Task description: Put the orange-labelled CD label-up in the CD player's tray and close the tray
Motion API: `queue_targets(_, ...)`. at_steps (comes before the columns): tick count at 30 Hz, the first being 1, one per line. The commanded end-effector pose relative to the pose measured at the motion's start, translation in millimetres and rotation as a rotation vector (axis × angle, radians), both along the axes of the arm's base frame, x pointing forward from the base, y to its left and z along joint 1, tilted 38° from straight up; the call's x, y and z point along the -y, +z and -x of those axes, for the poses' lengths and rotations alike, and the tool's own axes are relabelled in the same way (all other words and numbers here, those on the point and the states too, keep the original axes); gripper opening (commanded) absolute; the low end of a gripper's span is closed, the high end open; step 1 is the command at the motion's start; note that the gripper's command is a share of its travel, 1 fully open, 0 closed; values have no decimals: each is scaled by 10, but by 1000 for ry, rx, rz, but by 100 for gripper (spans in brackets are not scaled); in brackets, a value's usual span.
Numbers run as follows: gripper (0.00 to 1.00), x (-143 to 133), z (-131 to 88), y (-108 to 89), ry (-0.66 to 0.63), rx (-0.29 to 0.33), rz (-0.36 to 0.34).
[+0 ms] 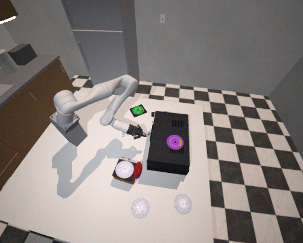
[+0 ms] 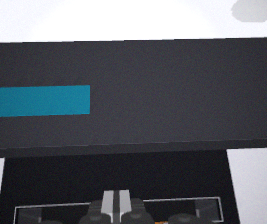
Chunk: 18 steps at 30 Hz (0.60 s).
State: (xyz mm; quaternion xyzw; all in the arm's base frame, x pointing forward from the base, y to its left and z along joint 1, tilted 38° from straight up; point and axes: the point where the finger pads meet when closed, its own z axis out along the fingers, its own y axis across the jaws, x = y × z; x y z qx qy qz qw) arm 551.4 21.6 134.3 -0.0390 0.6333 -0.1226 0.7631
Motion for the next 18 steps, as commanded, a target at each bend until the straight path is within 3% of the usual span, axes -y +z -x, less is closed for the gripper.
queue_targets(1,10,-67,112,172,2,2,-1)
queue_targets(10,10,-218,448,641,2,2,-1)
queue_targets(18,10,-243,504,719,2,2,-1)
